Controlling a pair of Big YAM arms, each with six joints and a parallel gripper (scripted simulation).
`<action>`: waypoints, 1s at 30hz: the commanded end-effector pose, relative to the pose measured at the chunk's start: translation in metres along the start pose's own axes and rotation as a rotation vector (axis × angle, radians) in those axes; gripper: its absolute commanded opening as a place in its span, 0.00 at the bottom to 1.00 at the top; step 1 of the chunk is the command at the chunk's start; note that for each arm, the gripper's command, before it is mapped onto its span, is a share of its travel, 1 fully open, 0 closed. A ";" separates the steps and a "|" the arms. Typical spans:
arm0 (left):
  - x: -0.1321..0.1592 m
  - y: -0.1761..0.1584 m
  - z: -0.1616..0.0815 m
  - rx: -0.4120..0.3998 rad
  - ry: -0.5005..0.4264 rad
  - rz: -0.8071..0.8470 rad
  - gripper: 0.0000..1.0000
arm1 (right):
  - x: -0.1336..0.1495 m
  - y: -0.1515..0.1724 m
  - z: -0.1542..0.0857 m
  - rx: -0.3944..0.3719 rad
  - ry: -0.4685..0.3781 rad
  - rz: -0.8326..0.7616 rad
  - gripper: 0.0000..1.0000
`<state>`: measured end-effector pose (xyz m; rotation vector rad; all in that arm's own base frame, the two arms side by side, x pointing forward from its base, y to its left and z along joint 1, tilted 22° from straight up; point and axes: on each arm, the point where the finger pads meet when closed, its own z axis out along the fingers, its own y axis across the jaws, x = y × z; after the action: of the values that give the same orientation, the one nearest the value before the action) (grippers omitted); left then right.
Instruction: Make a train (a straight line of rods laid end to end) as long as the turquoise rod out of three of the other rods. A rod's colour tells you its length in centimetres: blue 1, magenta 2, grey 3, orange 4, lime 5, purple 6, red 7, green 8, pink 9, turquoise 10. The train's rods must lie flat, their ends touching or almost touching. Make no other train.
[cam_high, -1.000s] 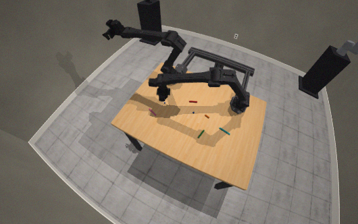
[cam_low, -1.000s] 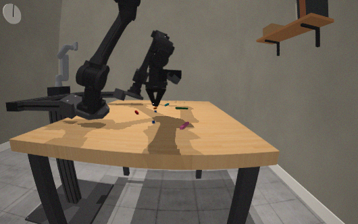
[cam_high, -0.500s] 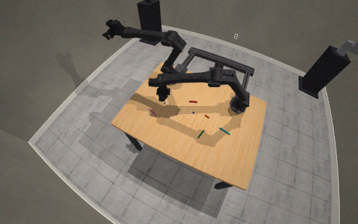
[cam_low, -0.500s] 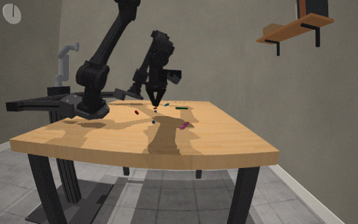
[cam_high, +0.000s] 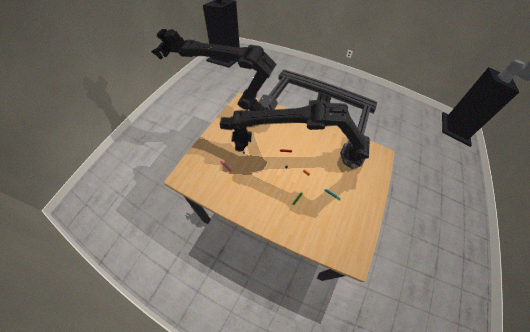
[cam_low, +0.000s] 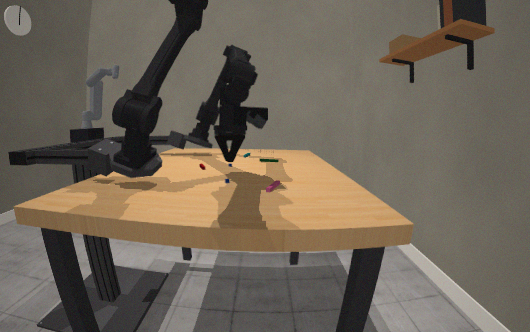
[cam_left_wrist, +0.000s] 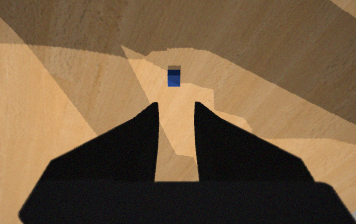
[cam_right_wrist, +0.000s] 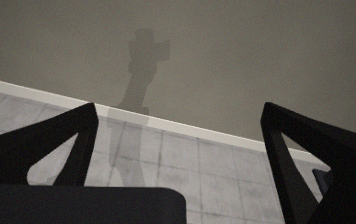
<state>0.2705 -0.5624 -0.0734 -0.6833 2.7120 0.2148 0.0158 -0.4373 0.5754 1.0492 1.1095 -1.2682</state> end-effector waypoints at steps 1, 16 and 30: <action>-0.007 0.002 0.027 -0.025 -0.004 -0.001 0.23 | -0.046 -0.010 0.003 0.023 -0.087 0.012 1.00; -0.006 0.002 0.046 -0.026 -0.004 0.000 0.23 | -0.046 -0.010 0.003 0.023 -0.087 0.012 1.00; -0.007 0.003 0.053 -0.030 -0.005 -0.001 0.23 | -0.046 -0.010 0.003 0.023 -0.087 0.012 1.00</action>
<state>0.2806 -0.5559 -0.1036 -0.6861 2.7113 0.2210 0.0158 -0.4373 0.5754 1.0492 1.1095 -1.2682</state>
